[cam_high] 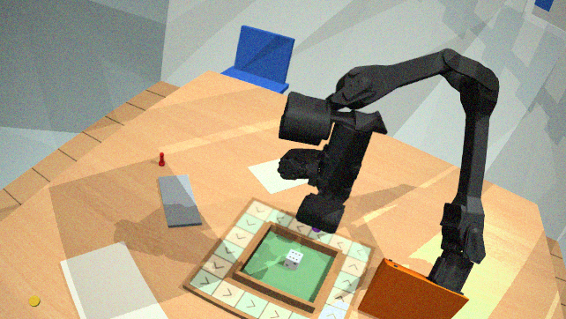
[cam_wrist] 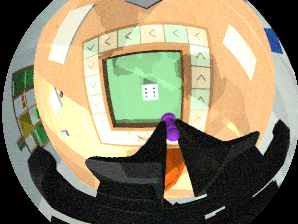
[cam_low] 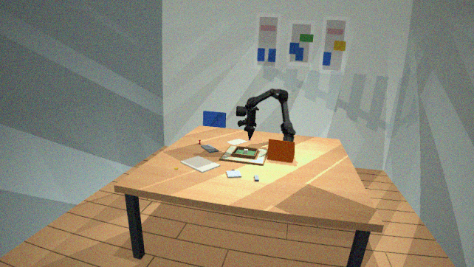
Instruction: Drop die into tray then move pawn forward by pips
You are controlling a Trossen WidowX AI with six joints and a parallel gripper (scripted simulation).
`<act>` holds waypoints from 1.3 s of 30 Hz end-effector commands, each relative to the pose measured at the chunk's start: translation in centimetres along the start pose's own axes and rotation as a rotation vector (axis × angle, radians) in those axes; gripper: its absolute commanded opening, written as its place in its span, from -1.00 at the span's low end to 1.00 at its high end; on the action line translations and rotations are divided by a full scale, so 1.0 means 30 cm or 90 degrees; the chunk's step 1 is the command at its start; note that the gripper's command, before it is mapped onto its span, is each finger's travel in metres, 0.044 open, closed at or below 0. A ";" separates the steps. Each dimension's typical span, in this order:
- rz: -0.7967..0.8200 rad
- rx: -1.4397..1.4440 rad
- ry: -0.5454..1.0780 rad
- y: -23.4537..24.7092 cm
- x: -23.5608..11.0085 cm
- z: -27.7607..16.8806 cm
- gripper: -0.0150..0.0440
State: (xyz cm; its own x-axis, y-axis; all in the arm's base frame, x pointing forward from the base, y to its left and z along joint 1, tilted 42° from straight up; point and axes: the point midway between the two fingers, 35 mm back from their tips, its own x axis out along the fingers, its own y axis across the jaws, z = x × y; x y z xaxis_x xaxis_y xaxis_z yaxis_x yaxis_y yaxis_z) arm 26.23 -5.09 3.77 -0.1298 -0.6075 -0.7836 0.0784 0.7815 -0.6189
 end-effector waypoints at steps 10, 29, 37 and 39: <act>-0.028 0.008 0.000 -0.218 0.097 0.114 -0.49; -0.036 0.009 0.003 -0.272 0.234 0.124 -0.49; -0.036 0.009 0.003 -0.273 0.251 0.125 -0.49; -0.036 0.009 0.003 -0.274 0.262 0.125 -0.49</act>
State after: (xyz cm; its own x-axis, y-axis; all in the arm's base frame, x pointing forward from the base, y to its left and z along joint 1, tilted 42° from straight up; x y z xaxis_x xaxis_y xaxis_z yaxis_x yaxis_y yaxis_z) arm 28.47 -16.47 2.94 -0.1351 -0.6471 -0.7503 0.0915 0.7459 -0.6597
